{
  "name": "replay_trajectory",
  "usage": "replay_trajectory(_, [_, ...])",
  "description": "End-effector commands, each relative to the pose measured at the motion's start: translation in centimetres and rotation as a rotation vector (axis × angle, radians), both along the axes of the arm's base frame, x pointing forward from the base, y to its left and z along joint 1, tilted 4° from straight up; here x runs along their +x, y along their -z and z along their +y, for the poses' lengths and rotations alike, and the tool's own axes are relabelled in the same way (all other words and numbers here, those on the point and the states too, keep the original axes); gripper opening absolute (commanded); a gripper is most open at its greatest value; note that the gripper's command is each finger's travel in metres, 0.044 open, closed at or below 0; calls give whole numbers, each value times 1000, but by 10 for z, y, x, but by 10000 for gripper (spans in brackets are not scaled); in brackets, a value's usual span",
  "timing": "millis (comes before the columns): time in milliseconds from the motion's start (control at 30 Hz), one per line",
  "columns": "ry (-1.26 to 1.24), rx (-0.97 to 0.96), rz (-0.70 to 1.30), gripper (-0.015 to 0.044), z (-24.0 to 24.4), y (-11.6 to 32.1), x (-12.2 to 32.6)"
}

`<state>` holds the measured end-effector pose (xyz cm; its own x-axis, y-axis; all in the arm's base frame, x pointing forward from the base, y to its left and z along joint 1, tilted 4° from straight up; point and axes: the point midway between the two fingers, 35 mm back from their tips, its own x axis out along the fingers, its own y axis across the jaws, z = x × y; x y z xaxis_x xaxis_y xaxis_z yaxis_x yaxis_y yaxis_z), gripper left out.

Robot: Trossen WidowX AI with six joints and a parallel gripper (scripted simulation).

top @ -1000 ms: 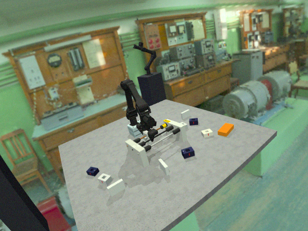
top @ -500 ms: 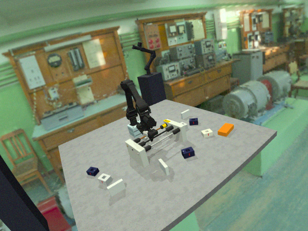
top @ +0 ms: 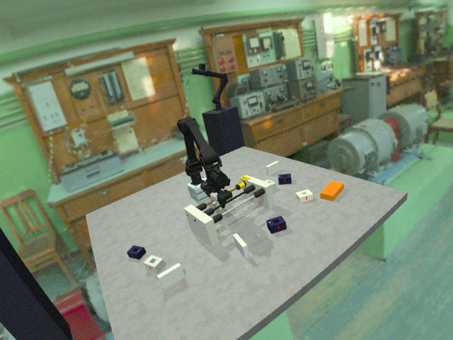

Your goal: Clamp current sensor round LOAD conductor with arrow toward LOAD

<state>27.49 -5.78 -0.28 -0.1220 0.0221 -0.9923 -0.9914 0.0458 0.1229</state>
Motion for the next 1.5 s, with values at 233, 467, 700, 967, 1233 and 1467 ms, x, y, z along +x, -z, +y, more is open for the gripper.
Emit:
replay_trajectory(233, [0,0,-1,0,0,0,0])
replay_trajectory(467, [0,0,-1,0,0,0,0])
replay_trajectory(700, [0,0,-1,0,0,0,0])
replay_trajectory(967, [0,0,-1,0,0,0,0])
replay_trajectory(1233, [0,0,-1,0,0,0,0])
replay_trajectory(1467, [0,0,-1,0,0,0,0])
